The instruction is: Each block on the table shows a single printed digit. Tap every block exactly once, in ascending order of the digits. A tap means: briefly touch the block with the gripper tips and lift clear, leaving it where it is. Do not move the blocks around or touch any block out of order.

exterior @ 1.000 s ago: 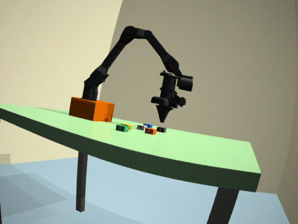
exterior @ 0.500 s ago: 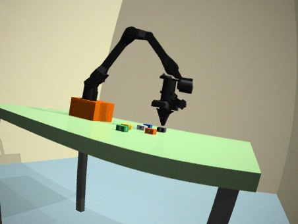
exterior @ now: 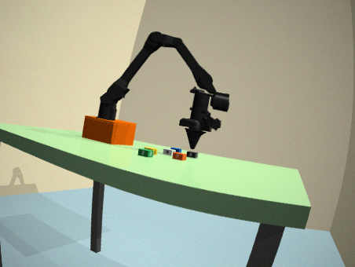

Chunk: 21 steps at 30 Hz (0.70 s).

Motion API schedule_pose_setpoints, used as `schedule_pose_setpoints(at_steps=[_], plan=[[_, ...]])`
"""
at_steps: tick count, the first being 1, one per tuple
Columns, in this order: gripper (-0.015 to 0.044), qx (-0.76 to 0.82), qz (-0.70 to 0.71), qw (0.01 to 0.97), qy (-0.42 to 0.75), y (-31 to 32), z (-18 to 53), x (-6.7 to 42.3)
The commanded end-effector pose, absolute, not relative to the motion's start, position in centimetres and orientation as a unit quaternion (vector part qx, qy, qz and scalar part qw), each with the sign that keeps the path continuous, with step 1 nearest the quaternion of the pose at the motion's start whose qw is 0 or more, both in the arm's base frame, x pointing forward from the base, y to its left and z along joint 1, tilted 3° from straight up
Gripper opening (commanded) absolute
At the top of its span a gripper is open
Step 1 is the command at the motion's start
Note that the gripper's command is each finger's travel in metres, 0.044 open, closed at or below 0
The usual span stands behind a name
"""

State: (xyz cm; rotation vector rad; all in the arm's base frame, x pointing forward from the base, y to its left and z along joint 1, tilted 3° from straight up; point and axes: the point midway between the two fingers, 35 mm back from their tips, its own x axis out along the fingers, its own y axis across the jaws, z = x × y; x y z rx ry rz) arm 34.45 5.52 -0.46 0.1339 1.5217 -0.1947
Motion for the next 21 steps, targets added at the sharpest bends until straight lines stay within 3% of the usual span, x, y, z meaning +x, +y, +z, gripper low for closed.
schedule_pose_setpoints(at_steps=[1,8,13,21], plan=[[0.0020,0.060,-0.087,0.725,0.680,5.6,1.0,34.8],[0.0020,0.061,-0.087,0.725,0.680,6.0,8.8,34.4],[0.0020,0.061,-0.087,0.725,0.680,5.8,9.1,34.2],[0.0020,0.058,-0.089,0.724,0.682,-0.9,9.0,27.6]])
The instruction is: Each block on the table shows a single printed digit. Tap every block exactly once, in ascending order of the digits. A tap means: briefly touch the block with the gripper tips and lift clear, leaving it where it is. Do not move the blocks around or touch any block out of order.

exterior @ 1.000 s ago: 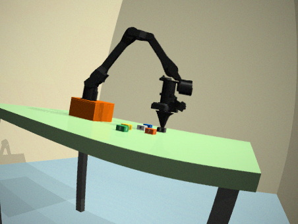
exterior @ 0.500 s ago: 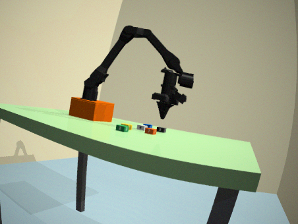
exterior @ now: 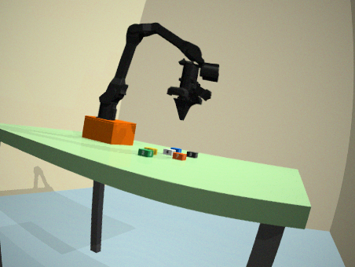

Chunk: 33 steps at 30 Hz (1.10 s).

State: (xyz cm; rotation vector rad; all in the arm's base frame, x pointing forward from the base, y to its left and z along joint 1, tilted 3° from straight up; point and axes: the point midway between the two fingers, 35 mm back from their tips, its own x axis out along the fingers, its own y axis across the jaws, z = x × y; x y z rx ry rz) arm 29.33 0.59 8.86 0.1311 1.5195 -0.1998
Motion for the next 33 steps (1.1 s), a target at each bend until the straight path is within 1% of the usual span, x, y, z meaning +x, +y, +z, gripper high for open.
schedule_pose_setpoints(at_steps=[1,4,9,33], plan=[[0.0020,0.058,-0.089,0.724,0.682,-1.0,8.9,27.4],[0.0020,0.058,-0.089,0.724,0.682,-1.0,8.6,27.5],[0.0020,0.058,-0.089,0.724,0.682,-1.4,1.2,27.9],[0.0020,0.058,-0.089,0.724,0.682,-1.5,-1.8,28.0]])
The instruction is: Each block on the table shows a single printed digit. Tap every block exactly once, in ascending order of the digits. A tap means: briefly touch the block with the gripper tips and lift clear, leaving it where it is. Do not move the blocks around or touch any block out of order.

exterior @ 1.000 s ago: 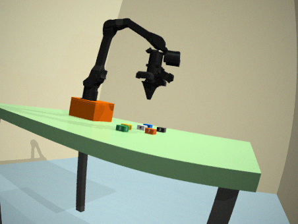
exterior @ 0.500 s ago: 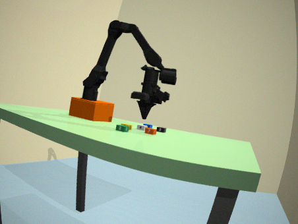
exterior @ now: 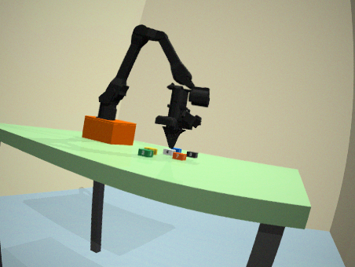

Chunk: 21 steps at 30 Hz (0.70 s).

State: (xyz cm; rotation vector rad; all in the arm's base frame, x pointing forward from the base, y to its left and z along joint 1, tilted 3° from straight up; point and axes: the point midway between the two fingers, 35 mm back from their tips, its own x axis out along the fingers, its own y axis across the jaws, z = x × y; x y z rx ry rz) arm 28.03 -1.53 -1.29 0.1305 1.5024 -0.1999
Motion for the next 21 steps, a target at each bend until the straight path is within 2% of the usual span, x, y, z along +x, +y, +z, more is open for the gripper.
schedule_pose_setpoints(at_steps=[1,7,15,21], plan=[[0.0020,0.058,-0.089,0.724,0.682,-1.6,-1.9,28.0],[0.0020,0.058,-0.089,0.724,0.682,-1.6,-2.2,28.0],[0.0020,0.058,-0.089,0.724,0.682,-1.4,1.2,27.9],[0.0020,0.058,-0.089,0.724,0.682,-1.0,8.9,27.4]])
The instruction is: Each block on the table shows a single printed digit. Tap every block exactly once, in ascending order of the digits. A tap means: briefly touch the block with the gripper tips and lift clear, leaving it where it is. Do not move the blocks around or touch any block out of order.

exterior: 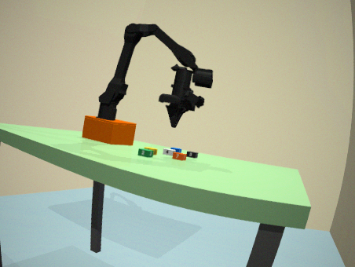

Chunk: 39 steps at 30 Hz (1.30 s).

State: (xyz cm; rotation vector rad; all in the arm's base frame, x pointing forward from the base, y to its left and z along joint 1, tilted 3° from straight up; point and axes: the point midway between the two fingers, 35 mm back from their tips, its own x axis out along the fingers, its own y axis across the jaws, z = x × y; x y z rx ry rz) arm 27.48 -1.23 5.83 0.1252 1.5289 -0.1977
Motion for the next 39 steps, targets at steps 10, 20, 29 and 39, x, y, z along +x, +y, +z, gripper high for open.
schedule_pose_setpoints(at_steps=[10,20,29,39], plan=[[0.0020,0.064,-0.098,0.726,0.678,-6.4,9.5,30.6],[0.0020,0.056,-0.091,0.725,0.680,-10.6,6.8,32.6],[0.0020,0.056,-0.091,0.725,0.680,-10.8,1.7,32.6],[0.0020,0.055,-0.091,0.725,0.680,-10.9,0.7,32.7]])
